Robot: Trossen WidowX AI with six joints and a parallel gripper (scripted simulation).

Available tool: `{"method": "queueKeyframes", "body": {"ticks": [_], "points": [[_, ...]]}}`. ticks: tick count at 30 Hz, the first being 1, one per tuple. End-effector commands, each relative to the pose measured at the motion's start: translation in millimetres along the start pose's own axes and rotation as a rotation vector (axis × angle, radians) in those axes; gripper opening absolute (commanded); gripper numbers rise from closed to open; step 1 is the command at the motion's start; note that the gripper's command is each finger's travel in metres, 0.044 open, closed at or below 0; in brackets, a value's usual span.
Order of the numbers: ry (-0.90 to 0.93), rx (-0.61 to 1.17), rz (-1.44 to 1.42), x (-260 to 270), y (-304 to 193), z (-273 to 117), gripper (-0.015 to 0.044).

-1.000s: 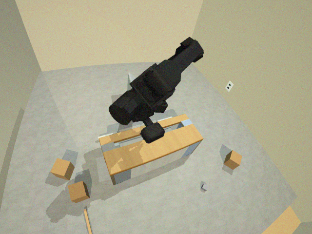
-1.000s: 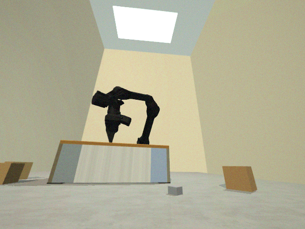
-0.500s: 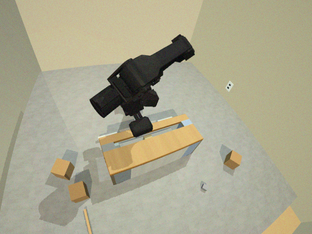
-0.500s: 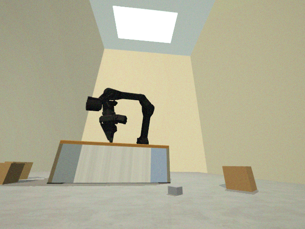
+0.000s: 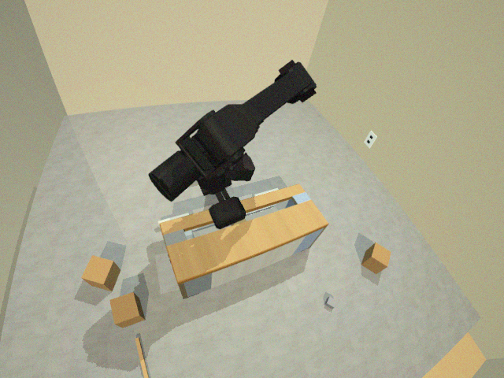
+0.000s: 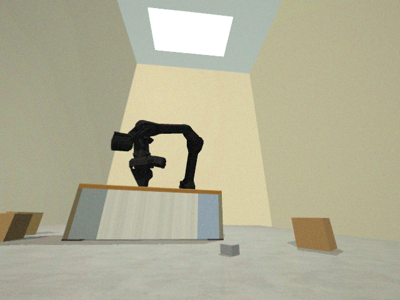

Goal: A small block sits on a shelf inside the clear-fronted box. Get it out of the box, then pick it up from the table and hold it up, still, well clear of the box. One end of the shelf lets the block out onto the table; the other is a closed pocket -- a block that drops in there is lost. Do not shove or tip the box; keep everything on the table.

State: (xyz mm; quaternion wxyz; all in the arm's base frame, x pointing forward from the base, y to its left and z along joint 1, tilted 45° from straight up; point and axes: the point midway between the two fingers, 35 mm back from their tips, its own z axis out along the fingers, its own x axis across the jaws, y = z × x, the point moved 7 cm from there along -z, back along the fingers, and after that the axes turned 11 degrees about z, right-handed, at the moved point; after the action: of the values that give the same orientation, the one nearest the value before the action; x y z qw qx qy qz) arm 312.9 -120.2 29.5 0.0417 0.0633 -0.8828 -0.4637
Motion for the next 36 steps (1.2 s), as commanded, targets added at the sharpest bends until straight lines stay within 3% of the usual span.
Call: {"method": "queueKeyframes", "body": {"ticks": [1,25,36], "points": [[-0.003,-0.003,0.008,1,-1,8,0.0400],[-0.003,-0.007,0.007,3,-4,46,0.0400],[0.003,-0.005,-0.001,4,8,46,0.0400]]}}
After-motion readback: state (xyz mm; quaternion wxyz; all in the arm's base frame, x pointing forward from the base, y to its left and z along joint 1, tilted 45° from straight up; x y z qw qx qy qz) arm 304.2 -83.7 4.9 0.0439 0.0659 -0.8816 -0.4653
